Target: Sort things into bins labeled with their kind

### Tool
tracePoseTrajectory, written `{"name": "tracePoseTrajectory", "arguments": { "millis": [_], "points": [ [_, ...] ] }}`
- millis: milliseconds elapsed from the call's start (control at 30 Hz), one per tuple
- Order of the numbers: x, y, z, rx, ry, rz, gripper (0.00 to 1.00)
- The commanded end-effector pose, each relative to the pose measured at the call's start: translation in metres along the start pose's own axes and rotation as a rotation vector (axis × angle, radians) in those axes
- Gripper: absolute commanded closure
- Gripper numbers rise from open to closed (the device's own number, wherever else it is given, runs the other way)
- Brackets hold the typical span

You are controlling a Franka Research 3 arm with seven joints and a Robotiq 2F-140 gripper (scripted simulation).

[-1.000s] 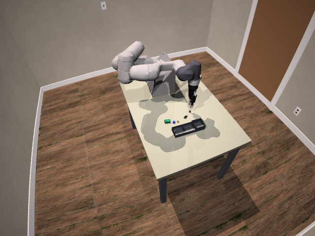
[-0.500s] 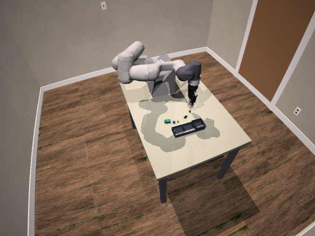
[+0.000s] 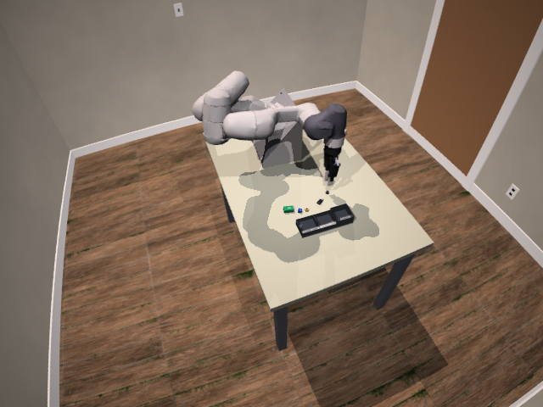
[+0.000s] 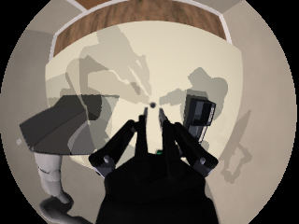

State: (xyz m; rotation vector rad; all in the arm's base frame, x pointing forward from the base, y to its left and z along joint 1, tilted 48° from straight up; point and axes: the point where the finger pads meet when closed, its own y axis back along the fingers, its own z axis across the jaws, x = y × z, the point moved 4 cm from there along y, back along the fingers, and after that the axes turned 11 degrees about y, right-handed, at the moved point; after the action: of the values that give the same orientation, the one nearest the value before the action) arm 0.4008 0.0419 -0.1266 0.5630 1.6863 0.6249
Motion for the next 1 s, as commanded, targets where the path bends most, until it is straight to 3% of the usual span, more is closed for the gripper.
{"name": "tracePoseTrajectory", "arguments": {
  "millis": [0, 233, 767, 967],
  "points": [
    [0.0, 0.0, 0.0, 0.002, 0.01, 0.001, 0.81],
    [0.0, 0.0, 0.0, 0.002, 0.01, 0.001, 0.81],
    [0.001, -0.056, 0.002, 0.002, 0.01, 0.001, 0.81],
    [0.002, -0.056, 0.003, 0.002, 0.01, 0.001, 0.81]
  ]
}}
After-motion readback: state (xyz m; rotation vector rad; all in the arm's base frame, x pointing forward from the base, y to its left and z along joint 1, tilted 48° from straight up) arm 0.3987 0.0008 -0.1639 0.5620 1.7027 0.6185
